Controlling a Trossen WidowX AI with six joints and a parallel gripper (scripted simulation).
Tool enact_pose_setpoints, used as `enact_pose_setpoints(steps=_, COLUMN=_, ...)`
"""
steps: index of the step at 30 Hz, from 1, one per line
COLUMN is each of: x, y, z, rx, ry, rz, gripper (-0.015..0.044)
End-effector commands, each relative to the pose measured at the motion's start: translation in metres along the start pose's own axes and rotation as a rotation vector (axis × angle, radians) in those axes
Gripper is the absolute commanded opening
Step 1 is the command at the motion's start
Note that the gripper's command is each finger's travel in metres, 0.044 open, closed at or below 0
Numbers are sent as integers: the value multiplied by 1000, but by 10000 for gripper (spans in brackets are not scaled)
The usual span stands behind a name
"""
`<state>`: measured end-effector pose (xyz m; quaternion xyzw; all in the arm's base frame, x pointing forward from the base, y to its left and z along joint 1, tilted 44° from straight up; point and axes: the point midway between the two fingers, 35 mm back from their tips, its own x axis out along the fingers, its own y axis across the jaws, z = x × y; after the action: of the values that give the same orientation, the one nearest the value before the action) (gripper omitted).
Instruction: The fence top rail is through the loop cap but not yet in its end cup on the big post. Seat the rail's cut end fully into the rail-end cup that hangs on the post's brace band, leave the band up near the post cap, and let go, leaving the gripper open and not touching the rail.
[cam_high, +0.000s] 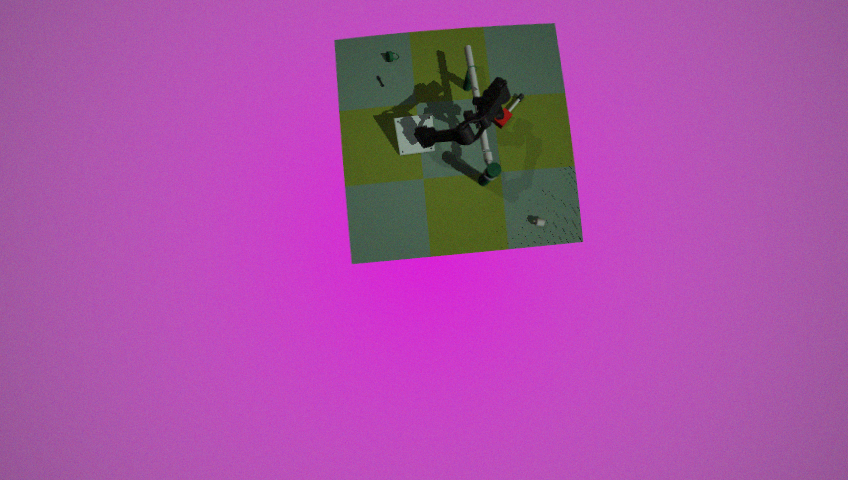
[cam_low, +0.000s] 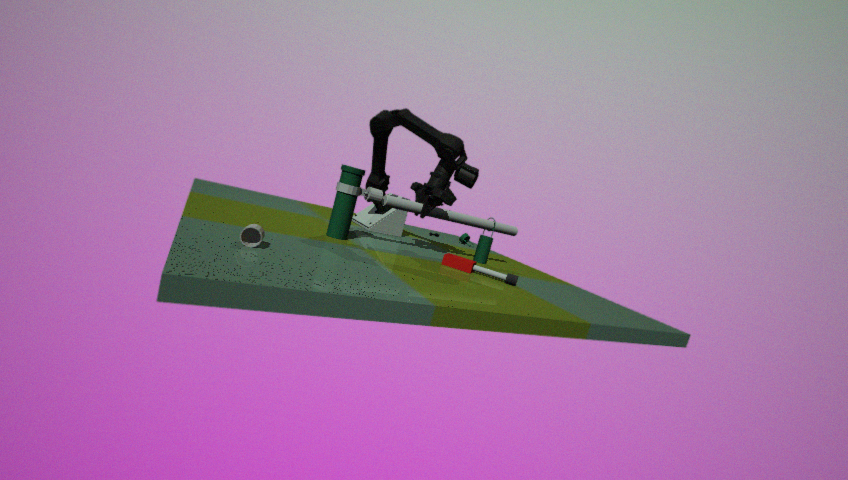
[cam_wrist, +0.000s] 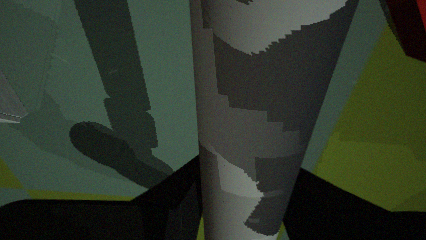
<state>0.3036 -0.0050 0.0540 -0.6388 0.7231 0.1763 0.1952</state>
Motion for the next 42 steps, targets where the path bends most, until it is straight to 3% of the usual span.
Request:
enact_pose_setpoints(steps=1, x=0, y=0, z=0, rx=-1, ry=-2, rz=-1, gripper=0)
enact_pose_setpoints(steps=42, x=1, y=-2, z=-24, rx=-8, ry=2, rz=7, gripper=0)
